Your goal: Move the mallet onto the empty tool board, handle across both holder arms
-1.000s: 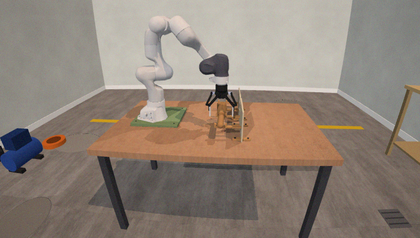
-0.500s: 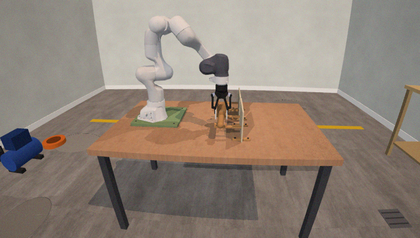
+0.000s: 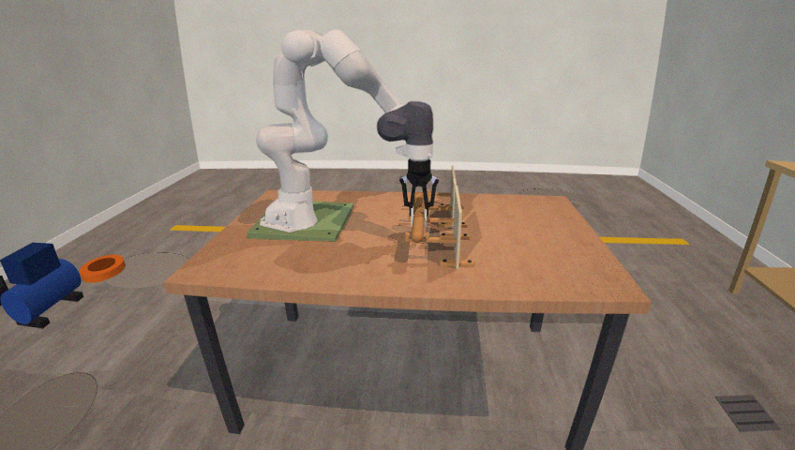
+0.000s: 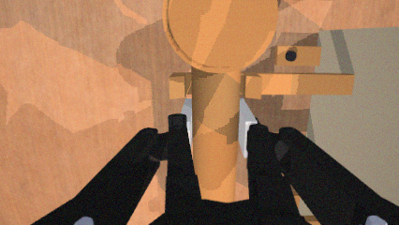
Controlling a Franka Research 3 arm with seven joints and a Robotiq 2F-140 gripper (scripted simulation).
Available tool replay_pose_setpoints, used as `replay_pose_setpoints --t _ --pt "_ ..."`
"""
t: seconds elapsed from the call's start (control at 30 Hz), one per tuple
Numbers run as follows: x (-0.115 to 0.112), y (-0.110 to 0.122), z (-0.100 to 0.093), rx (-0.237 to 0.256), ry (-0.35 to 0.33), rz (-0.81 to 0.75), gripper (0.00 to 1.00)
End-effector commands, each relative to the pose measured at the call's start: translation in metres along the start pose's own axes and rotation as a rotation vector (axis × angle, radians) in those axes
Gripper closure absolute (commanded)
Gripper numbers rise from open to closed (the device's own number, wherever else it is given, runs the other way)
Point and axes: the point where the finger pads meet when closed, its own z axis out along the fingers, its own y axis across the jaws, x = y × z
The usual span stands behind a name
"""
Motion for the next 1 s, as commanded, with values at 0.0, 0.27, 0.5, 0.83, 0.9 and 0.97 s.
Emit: replay_pose_setpoints --t 0.0,0.27,0.5,0.83,0.9,0.97 --pt "0.0 -0.001 0.001 0.001 0.0 0.002 1.0" --pt "0.0 -0.001 0.001 0.001 0.0 0.002 1.0" --pt "0.0 0.0 -0.062 0.001 -0.001 0.003 1.0" --pt "0.004 0.001 -0.102 -0.005 0.001 0.003 1.0" --pt "0.017 0.006 -0.113 -0.02 0.005 0.006 1.0" --pt "0.04 0.014 -0.129 -0.044 0.01 0.01 1.0"
